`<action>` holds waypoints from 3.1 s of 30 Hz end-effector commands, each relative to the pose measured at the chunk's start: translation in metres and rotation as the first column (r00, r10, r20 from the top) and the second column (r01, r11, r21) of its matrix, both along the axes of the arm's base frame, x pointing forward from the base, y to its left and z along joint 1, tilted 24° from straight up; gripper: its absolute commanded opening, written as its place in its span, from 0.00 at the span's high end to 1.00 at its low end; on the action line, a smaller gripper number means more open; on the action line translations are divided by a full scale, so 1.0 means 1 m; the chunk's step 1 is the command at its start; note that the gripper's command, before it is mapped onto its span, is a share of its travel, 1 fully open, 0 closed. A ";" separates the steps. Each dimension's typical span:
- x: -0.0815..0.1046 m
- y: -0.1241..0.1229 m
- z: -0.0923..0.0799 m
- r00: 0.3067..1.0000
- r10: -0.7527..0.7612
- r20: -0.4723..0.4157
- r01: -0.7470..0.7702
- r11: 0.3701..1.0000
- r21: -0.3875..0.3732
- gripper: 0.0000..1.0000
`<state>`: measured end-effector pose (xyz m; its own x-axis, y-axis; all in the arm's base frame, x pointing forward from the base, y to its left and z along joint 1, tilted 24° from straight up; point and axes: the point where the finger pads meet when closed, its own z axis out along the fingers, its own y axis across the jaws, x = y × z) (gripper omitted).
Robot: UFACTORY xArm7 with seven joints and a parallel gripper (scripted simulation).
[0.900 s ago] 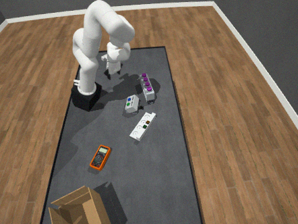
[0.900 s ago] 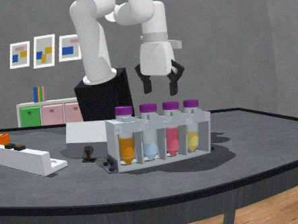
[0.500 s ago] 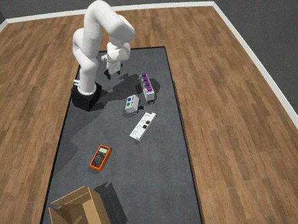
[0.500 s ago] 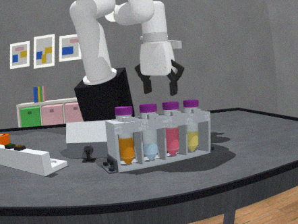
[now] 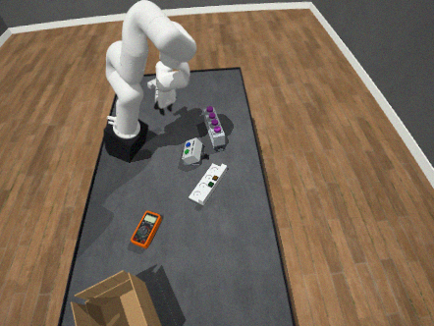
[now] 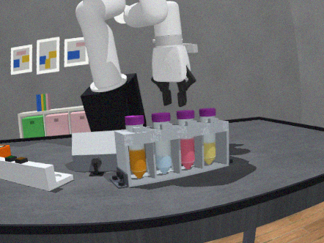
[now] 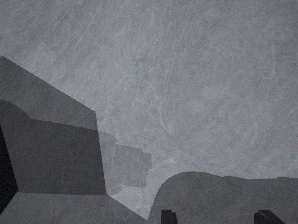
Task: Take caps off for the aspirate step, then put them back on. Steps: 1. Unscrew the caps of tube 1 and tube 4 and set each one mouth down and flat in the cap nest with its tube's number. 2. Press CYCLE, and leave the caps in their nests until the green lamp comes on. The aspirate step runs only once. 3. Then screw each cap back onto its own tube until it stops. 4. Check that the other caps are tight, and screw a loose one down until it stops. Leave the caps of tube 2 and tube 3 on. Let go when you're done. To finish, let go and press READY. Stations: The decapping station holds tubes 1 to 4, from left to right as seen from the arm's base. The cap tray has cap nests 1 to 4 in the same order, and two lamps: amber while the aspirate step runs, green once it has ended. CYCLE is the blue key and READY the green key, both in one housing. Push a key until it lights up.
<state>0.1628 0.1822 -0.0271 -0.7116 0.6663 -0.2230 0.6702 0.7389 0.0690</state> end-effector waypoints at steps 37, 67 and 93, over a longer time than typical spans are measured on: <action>0.044 -0.007 0.020 0.996 -0.076 0.043 0.075 0.997 0.023 0.54; 0.112 -0.042 0.065 0.973 -0.209 0.102 0.205 0.977 0.055 0.54; 0.151 -0.082 0.109 0.940 -0.311 0.142 0.302 0.950 0.085 0.54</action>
<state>0.3077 0.1058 0.0740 -0.4525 0.8518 -0.2639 0.8342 0.5089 0.2125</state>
